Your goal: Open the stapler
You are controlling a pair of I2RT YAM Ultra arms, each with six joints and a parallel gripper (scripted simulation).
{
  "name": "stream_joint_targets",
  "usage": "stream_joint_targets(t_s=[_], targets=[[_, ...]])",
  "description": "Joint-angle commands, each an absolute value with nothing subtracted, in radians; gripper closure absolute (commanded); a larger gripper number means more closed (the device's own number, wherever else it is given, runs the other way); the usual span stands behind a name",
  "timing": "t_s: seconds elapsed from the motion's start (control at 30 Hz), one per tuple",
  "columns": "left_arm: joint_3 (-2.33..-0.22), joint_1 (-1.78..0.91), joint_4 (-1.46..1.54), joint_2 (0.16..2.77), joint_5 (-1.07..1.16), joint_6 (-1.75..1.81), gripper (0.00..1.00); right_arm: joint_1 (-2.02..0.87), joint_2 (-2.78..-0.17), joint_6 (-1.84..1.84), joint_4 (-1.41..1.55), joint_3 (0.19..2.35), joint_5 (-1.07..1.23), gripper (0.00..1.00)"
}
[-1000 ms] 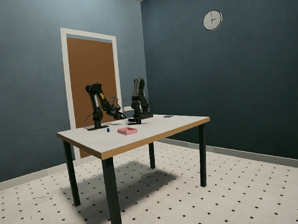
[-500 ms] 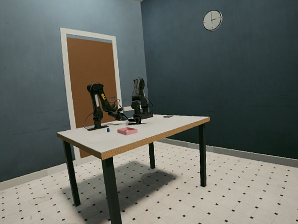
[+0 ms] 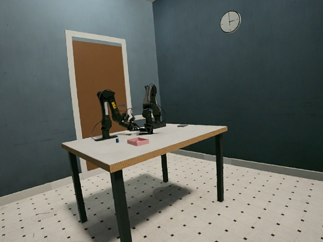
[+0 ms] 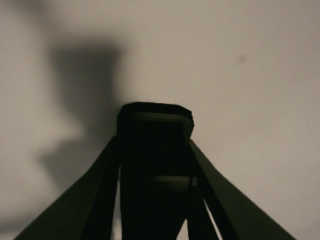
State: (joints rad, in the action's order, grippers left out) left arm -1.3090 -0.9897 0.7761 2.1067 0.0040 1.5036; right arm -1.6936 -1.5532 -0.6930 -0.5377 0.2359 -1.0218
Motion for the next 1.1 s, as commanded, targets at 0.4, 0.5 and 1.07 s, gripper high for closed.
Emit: stream_joint_targets(t_s=[0.4,0.5,1.07], targets=[[-1.305,-0.985,0.774,2.094,0.000,1.506,0.67,-1.606,-1.659,-0.560,-0.777,0.233,-0.946,0.50],[-1.305,-0.985,0.774,2.094,0.000,1.506,0.67,-1.606,-1.661,-0.558,-0.784,0.232,-0.945,0.50],[-1.306,-0.985,0.774,2.094,0.000,1.506,0.67,-1.609,-1.664,-0.561,-0.783,0.230,-0.951,0.76]])
